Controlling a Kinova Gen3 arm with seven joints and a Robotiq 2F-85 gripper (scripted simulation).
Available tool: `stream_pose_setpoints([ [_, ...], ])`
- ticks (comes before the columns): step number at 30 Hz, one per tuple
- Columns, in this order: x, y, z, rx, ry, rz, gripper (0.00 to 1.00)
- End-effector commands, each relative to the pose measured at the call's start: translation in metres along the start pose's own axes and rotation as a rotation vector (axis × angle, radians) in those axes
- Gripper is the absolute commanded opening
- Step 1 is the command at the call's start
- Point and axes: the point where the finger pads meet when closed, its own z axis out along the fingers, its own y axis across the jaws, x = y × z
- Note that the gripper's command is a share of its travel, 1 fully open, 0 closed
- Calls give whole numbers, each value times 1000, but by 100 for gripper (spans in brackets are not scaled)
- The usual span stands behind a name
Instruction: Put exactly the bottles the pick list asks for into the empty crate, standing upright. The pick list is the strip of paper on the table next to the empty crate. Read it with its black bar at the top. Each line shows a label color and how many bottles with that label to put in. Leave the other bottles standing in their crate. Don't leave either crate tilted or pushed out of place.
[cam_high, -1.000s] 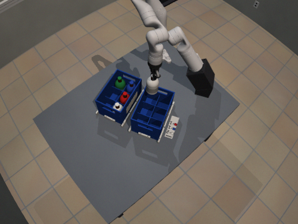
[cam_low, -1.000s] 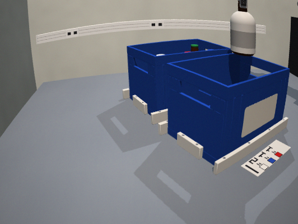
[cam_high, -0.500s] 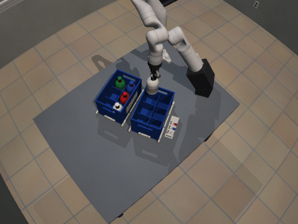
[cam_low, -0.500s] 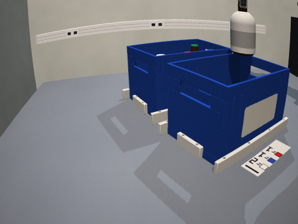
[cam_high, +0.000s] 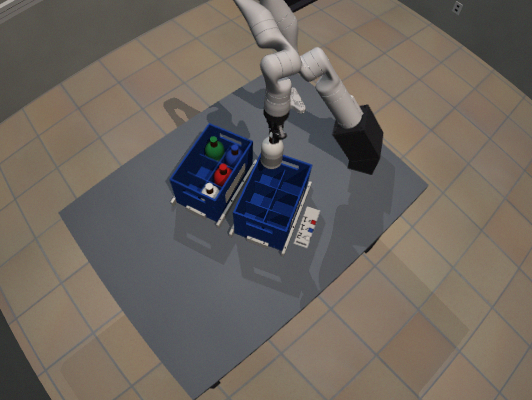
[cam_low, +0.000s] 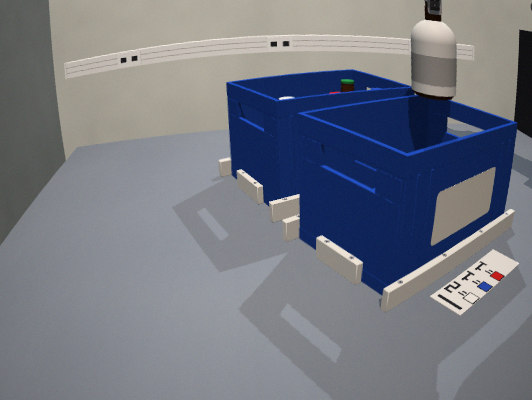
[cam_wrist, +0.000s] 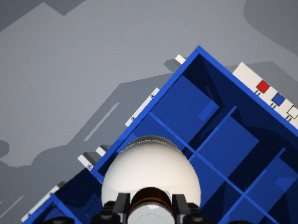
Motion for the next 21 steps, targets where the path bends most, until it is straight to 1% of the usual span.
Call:
stream_pose_setpoints([
  [1, 0, 0, 2, -1, 0, 0, 10],
  [21, 0, 0, 20, -1, 0, 0, 10],
])
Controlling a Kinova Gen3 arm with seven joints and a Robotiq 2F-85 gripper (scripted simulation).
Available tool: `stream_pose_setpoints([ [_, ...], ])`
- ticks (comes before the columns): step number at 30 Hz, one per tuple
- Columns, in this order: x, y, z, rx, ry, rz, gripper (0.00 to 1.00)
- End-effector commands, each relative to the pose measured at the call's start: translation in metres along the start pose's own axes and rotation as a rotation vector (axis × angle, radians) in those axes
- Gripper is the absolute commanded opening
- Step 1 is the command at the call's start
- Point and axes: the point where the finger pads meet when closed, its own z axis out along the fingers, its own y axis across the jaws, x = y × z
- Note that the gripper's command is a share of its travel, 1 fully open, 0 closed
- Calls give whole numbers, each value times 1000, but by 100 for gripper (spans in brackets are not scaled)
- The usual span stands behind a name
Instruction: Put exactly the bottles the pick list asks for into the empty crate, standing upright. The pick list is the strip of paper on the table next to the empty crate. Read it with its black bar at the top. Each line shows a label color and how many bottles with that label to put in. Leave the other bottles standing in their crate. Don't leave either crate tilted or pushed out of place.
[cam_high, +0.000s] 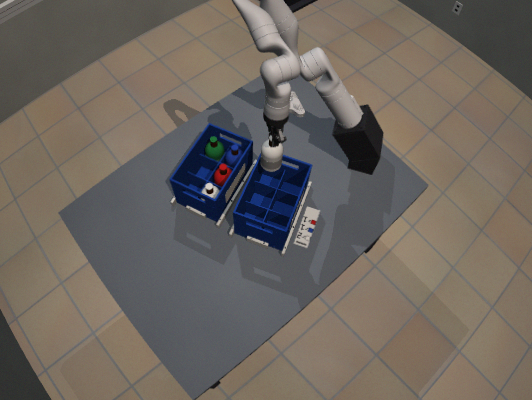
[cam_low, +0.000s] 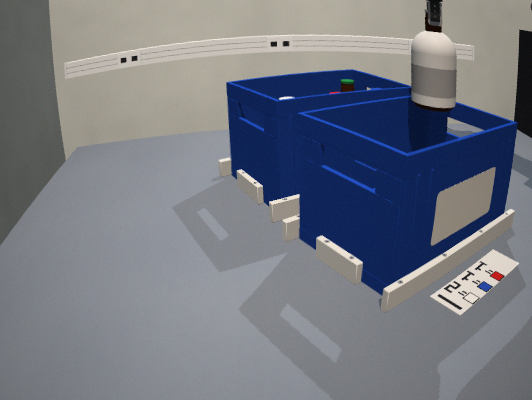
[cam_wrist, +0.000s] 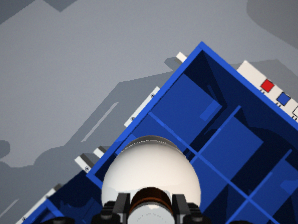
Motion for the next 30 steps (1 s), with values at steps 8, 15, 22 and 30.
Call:
stream_pose_setpoints([
  [8, 0, 0, 10, -1, -1, 0, 10],
  [15, 0, 0, 15, -1, -1, 0, 10],
  [22, 0, 0, 22, -1, -1, 0, 10],
  [30, 0, 0, 28, -1, -1, 0, 10],
])
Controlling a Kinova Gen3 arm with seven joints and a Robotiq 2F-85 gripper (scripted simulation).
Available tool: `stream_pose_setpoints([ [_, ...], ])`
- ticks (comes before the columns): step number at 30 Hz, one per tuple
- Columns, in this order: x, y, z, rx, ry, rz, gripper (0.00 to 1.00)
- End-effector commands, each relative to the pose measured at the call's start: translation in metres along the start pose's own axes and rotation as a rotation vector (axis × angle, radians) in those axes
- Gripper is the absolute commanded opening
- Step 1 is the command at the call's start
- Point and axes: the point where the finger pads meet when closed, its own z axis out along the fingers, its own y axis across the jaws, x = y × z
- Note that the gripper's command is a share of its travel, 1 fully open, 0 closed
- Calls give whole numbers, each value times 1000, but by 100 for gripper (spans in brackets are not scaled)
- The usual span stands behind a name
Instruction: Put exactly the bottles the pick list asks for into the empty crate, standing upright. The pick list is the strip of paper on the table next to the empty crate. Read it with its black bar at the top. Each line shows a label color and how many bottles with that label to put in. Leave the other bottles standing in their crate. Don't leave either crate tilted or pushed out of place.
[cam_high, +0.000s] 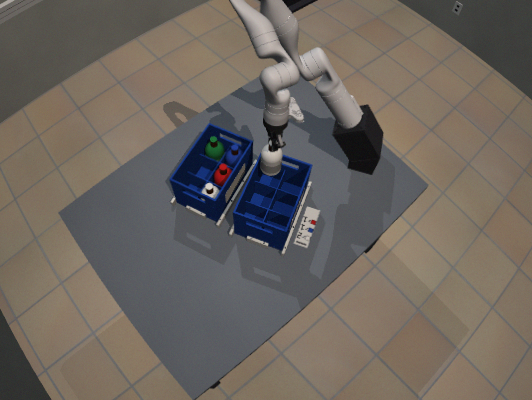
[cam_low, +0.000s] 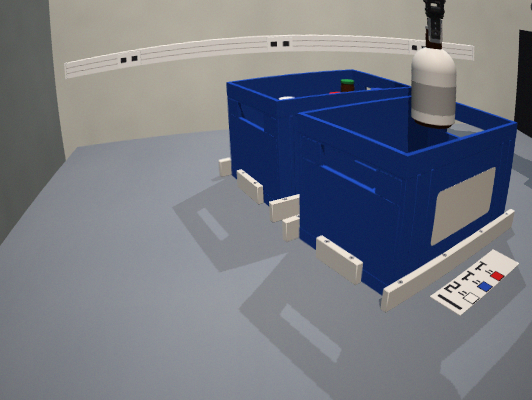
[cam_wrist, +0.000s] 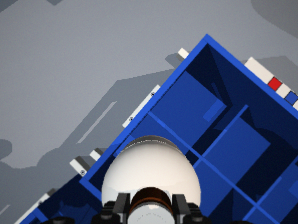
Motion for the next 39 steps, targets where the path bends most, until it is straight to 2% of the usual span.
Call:
stream_pose_setpoints([
  [1, 0, 0, 2, -1, -1, 0, 10],
  [39, 0, 0, 36, -1, -1, 0, 10],
])
